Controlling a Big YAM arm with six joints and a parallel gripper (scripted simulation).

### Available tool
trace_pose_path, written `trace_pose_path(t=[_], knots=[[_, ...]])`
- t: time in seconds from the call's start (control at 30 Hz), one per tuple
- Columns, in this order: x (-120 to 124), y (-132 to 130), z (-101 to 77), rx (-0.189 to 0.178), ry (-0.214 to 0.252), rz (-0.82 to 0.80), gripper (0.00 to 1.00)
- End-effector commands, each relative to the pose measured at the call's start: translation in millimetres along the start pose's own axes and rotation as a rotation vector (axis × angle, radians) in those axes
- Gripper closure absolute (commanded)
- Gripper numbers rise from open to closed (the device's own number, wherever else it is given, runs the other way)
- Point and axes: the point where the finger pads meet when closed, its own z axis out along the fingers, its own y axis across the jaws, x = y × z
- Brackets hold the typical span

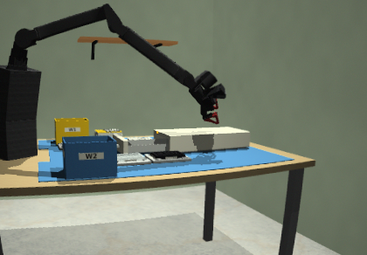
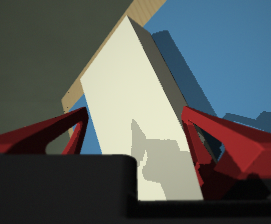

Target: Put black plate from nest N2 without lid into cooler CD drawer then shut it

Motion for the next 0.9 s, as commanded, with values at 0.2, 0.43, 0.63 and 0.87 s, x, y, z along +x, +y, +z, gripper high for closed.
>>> trace_pose_path(t=[0.2, 0.43, 0.63, 0.87], knots=[[-9, 9, -3.9, -0.01, -0.013, -0.006, 0.0], [-9, 9, -3.9, -0.01, -0.013, -0.006, 0.0], [-22, 50, -27.6, -0.003, -0.013, -0.07, 1.0], [-43, 66, -35.0, -0.034, -0.06, -0.08, 1.0]])
